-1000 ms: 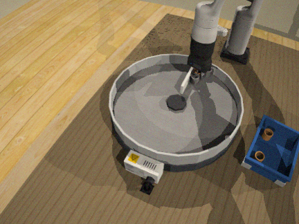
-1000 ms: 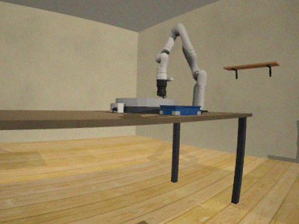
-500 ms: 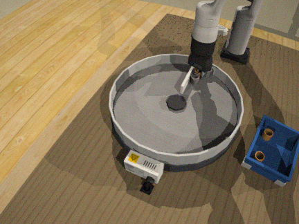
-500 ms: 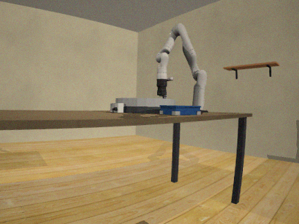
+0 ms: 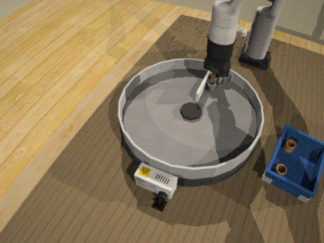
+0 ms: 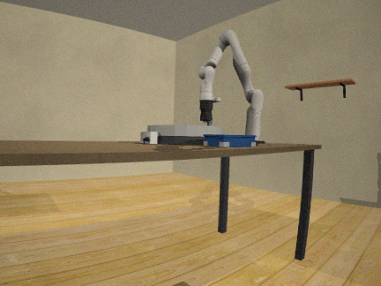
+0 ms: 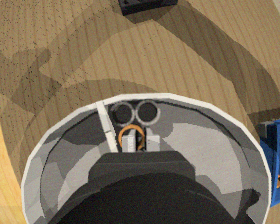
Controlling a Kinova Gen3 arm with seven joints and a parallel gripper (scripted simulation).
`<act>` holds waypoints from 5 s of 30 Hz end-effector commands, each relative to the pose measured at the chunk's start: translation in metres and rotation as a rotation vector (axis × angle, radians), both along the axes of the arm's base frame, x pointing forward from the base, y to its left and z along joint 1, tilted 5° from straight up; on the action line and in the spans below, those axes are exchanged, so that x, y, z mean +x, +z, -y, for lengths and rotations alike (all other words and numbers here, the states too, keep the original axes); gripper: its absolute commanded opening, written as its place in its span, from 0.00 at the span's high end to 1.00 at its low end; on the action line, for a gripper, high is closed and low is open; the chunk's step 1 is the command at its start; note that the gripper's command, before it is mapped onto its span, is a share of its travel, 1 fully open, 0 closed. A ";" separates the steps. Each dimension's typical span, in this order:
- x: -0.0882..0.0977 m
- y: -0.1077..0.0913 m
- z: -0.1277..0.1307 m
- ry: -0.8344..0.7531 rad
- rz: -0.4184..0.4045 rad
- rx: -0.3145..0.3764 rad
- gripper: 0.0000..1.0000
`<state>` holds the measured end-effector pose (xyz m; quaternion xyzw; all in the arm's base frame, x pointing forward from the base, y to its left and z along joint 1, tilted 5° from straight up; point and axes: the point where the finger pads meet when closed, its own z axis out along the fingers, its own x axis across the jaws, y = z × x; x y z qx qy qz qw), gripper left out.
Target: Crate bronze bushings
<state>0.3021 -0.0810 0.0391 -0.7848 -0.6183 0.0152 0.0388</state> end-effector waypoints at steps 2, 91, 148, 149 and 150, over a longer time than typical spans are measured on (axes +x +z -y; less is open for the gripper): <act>0.002 0.006 0.001 0.000 0.004 -0.001 1.00; 0.005 0.060 0.003 0.000 0.004 -0.001 1.00; 0.065 0.083 -0.091 -0.001 0.004 -0.001 1.00; 0.065 0.083 -0.091 -0.001 0.004 -0.001 1.00; 0.065 0.083 -0.091 -0.001 0.004 -0.001 1.00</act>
